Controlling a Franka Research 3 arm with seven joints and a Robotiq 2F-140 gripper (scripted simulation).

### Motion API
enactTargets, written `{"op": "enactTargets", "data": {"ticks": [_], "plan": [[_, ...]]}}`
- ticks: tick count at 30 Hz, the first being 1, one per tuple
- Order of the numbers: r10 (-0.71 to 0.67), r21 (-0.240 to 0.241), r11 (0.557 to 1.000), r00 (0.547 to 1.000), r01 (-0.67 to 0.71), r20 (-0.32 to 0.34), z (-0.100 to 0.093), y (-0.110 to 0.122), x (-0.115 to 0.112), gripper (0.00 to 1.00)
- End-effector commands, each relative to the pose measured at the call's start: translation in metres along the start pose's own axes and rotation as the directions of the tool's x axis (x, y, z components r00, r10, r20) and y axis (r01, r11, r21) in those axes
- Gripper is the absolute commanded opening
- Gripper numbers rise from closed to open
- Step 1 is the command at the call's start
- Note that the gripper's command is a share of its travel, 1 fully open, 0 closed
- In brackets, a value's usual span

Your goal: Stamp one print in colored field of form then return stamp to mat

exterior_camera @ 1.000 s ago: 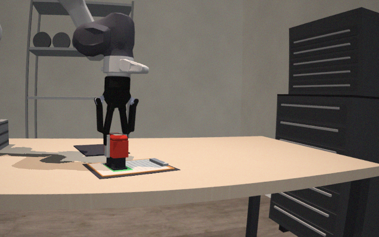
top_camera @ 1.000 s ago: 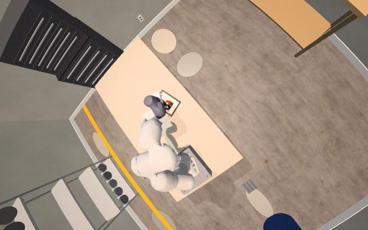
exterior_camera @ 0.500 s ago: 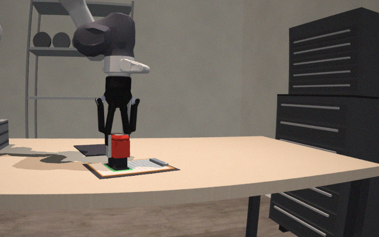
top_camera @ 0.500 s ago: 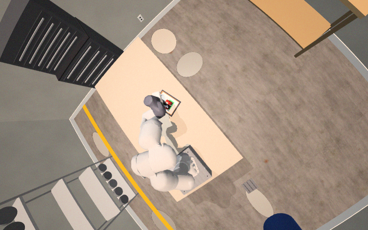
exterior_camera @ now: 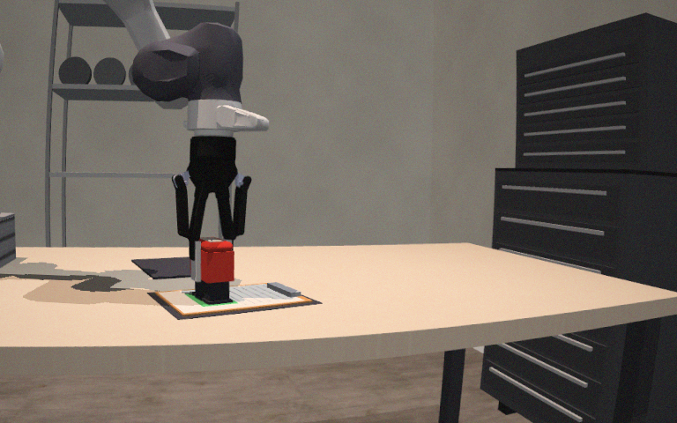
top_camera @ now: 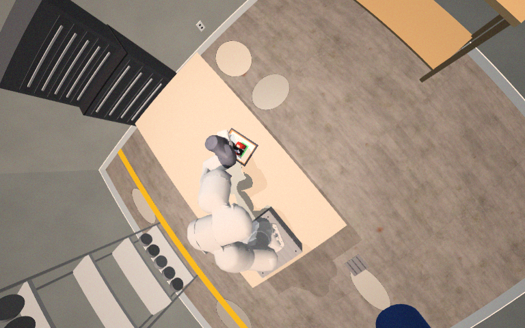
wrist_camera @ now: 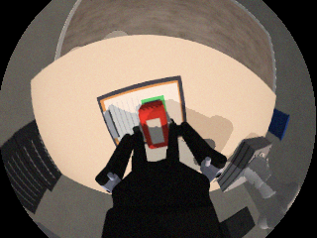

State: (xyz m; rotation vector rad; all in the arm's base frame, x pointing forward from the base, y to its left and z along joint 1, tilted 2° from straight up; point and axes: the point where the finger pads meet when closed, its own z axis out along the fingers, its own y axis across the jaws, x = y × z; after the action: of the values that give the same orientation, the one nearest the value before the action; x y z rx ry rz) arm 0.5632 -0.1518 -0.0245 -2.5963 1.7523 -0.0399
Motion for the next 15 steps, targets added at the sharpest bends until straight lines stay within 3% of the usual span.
{"op": "enactTargets", "data": {"ticks": [1,15], "plan": [[0.001,0.001,1.000,1.000,-0.001,-0.003,0.003,0.000,0.002,0.18],[0.001,0.001,1.000,1.000,-0.001,-0.003,0.022,0.000,0.002,0.18]]}}
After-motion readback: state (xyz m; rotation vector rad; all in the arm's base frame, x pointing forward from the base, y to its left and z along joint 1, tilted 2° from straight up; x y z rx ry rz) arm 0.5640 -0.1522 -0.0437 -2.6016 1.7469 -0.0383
